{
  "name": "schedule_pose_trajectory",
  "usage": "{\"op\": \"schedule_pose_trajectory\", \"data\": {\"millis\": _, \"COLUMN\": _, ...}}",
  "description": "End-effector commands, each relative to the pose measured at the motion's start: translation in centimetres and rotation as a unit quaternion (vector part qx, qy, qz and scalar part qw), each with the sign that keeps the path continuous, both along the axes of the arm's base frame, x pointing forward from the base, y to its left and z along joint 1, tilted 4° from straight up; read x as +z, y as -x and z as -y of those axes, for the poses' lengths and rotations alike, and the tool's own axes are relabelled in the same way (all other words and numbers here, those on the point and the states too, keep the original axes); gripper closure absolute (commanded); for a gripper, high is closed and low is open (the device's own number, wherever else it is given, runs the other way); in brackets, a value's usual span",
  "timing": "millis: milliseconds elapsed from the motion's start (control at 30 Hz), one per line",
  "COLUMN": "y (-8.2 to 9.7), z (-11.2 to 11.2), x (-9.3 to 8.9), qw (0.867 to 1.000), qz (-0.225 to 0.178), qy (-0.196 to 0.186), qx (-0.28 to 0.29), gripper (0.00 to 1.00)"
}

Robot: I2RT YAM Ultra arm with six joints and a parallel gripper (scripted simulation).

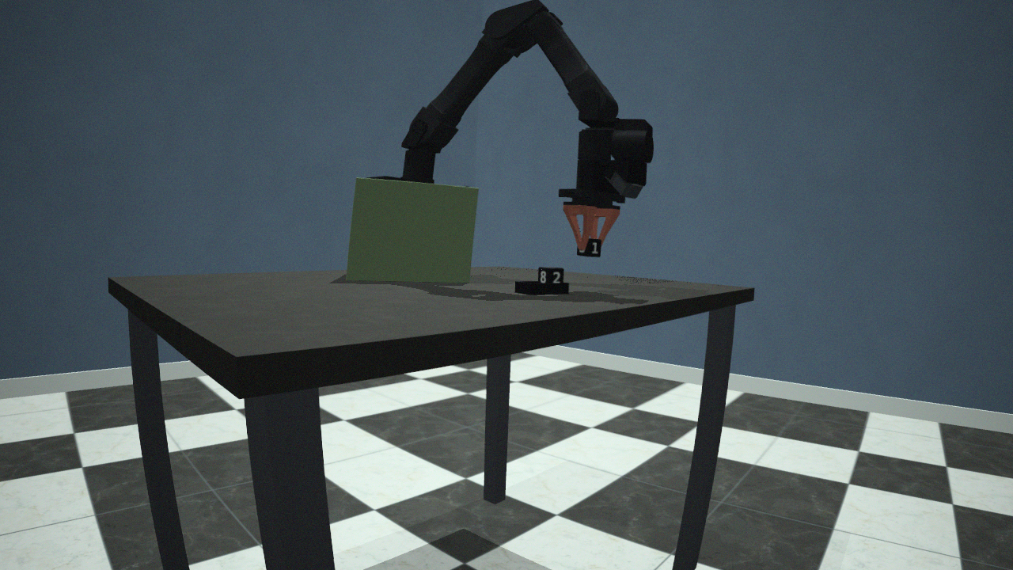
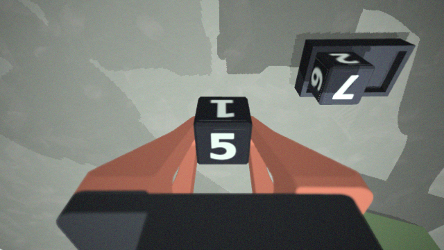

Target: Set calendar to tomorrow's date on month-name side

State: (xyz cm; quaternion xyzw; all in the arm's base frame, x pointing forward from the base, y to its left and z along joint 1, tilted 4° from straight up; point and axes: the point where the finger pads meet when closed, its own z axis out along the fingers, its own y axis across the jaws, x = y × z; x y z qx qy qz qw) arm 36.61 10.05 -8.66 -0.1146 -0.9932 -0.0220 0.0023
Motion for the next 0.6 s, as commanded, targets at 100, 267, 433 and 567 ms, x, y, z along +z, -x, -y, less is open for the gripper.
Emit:
{"op": "schedule_pose_trajectory", "data": {"millis": 100, "y": -1.4, "z": -0.4, "x": -2.0, "qw": 1.000, "qz": 0.024, "qy": -0.005, "qx": -0.001, "gripper": 0.74}}
{"op": "schedule_pose_trajectory", "data": {"millis": 267, "y": -1.4, "z": -0.4, "x": -3.2, "qw": 1.000, "qz": 0.024, "qy": -0.005, "qx": -0.001, "gripper": 0.74}}
{"op": "schedule_pose_trajectory", "data": {"millis": 433, "y": -1.5, "z": -0.5, "x": -4.6, "qw": 1.000, "qz": 0.024, "qy": -0.005, "qx": -0.001, "gripper": 0.74}}
{"op": "schedule_pose_trajectory", "data": {"millis": 567, "y": -1.5, "z": -0.5, "x": -5.0, "qw": 1.000, "qz": 0.024, "qy": -0.005, "qx": -0.001, "gripper": 0.74}}
